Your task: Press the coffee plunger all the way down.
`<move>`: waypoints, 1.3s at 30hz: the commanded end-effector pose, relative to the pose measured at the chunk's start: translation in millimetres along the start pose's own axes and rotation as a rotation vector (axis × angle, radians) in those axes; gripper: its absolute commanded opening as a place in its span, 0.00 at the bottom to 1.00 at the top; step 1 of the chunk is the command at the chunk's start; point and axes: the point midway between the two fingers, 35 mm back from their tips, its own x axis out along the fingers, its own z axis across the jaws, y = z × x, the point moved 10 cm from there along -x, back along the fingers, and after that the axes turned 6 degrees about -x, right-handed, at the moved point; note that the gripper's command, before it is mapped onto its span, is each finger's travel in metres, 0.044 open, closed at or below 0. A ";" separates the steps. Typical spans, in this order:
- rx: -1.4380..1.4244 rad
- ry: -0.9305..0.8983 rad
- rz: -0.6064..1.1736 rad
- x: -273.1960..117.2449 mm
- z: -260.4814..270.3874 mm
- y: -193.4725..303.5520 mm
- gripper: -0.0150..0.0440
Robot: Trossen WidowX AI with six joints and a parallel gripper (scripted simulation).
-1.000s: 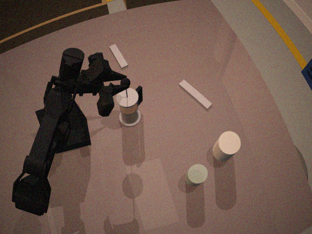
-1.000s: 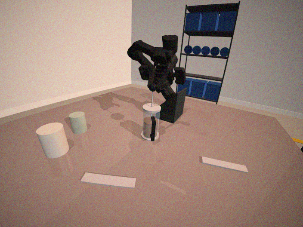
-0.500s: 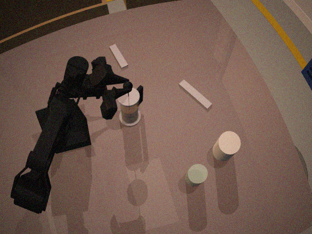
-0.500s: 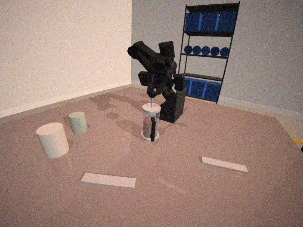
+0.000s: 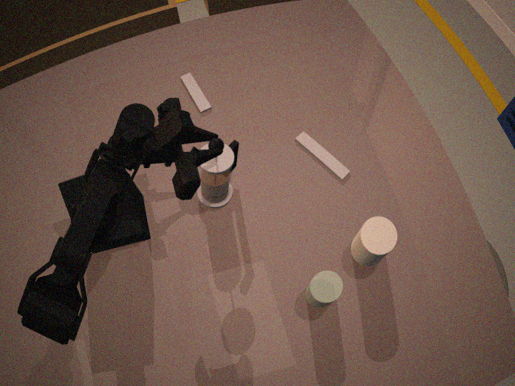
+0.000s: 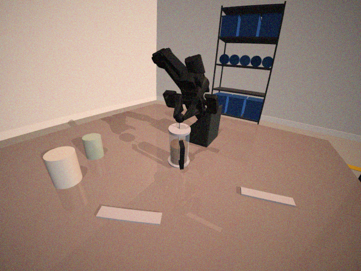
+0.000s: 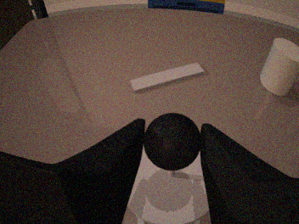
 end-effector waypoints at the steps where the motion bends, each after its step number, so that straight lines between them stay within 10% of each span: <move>1: -0.037 0.005 0.030 3.8 1.0 7.1 0.45; 39: -0.016 0.002 0.014 6.2 2.4 1.2 0.45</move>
